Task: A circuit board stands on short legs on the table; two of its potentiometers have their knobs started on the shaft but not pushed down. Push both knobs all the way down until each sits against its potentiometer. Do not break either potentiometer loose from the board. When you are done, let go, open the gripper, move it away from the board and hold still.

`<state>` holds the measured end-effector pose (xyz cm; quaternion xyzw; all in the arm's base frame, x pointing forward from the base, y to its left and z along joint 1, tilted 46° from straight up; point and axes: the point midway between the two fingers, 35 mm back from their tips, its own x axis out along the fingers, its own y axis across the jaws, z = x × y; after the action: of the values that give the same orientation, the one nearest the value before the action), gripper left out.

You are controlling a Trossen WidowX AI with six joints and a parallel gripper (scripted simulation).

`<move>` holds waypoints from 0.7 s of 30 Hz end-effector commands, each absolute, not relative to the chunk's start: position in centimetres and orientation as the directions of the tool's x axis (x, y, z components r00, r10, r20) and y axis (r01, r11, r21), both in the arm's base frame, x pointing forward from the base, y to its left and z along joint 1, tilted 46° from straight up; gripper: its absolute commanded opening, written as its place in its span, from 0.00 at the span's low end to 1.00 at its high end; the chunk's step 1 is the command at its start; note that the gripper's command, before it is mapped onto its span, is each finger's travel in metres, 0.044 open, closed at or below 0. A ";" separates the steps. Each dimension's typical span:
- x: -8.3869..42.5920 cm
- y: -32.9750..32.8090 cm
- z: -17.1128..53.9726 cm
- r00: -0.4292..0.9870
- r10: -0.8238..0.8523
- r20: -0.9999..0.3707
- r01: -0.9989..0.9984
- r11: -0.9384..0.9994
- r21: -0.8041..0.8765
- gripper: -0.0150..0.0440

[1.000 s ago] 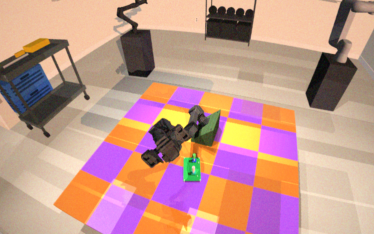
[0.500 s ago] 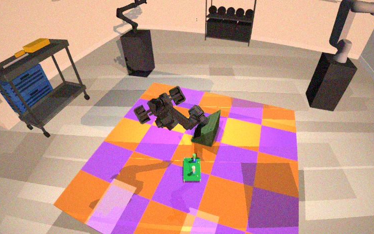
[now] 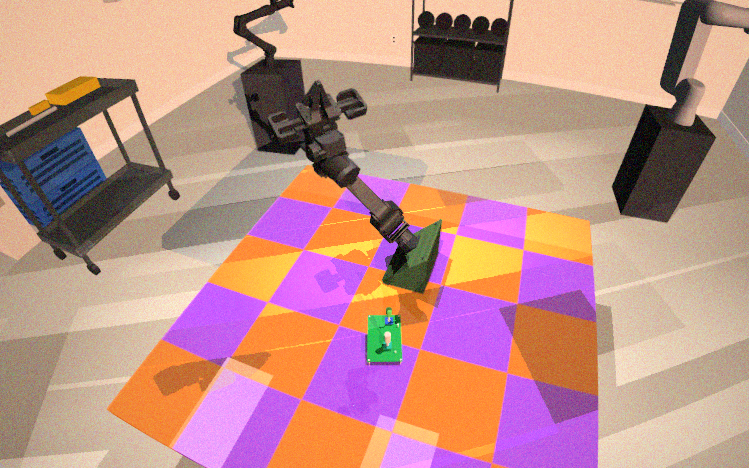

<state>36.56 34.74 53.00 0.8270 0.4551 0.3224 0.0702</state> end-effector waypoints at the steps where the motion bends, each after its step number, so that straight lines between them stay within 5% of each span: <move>1: 33.5 34.6 55.6 0.336 0.771 0.541 0.728 -0.577 0.370 0.25; 21: 14.9 29.9 66.4 0.005 0.583 0.812 0.758 -0.532 0.377 0.25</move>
<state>18.30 31.83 64.67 0.7262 0.4781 0.4905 -0.0585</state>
